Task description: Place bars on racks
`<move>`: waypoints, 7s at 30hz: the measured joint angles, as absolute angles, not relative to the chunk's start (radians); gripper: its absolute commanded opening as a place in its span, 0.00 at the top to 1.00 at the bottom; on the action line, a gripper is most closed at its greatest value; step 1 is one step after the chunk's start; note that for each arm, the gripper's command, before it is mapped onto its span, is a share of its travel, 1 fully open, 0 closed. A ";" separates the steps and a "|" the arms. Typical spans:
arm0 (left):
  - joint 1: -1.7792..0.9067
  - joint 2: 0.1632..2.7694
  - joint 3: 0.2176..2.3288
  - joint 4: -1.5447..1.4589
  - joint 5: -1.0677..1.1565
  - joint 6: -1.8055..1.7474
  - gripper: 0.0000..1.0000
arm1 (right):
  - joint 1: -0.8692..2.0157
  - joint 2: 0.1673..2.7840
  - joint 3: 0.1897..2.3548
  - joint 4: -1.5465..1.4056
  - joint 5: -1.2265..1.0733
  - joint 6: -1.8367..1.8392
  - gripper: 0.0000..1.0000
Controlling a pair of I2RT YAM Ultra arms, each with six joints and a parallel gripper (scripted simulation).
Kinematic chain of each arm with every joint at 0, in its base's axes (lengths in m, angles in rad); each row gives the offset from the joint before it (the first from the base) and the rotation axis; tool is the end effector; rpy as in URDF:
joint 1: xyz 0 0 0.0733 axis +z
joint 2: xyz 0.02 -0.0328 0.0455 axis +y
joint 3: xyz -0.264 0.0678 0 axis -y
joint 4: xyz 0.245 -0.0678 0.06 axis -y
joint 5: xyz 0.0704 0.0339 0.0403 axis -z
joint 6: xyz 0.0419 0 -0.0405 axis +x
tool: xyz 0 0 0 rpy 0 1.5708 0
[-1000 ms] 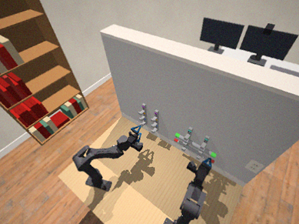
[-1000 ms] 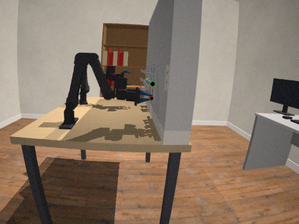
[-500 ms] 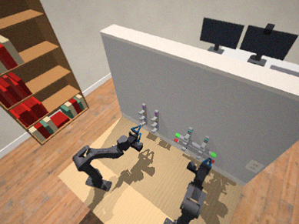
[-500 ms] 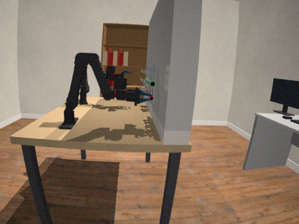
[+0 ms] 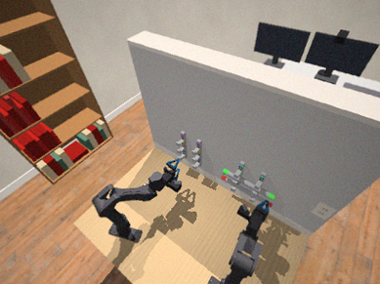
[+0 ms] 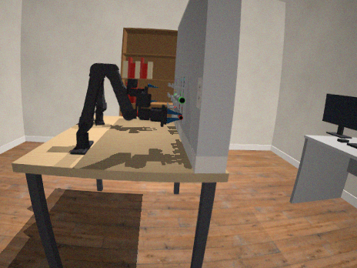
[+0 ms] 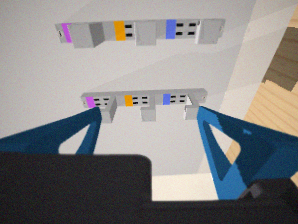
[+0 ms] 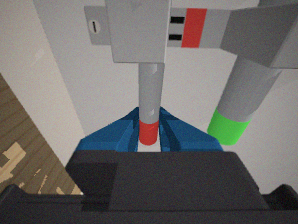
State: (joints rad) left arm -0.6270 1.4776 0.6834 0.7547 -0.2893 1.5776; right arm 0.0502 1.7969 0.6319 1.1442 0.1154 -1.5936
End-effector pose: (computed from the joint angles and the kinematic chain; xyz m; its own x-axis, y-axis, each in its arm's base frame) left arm 0.2671 -0.1774 0.2444 0.3317 0.9432 0.0181 0.0297 -0.0296 0.9991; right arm 0.3428 0.0135 0.1721 -0.0646 -0.9976 0.0252 -0.0223 -0.0238 -0.9995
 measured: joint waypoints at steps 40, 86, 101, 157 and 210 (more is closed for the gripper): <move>-0.627 1.478 0.683 0.755 -0.289 1.578 0.00 | 0.050 1.825 0.625 1.204 0.115 -1.590 1.00; -0.627 1.478 0.683 0.755 -0.289 1.578 0.00 | 0.050 1.870 0.624 1.287 0.115 -1.583 1.00; -0.627 1.478 0.683 0.755 -0.289 1.578 0.00 | 0.050 1.880 0.624 1.303 0.115 -1.582 0.92; -0.627 1.478 0.683 0.755 -0.289 1.578 0.00 | 0.050 1.896 0.566 1.306 0.112 -1.582 0.00; -0.627 1.478 0.683 0.755 -0.289 1.578 0.00 | 0.076 1.631 0.347 1.290 0.144 -1.582 0.00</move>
State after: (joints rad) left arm -0.6270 1.4776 0.6834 0.7547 -0.2893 1.5776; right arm 0.0765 1.6314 0.3470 1.2903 0.1440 -1.5818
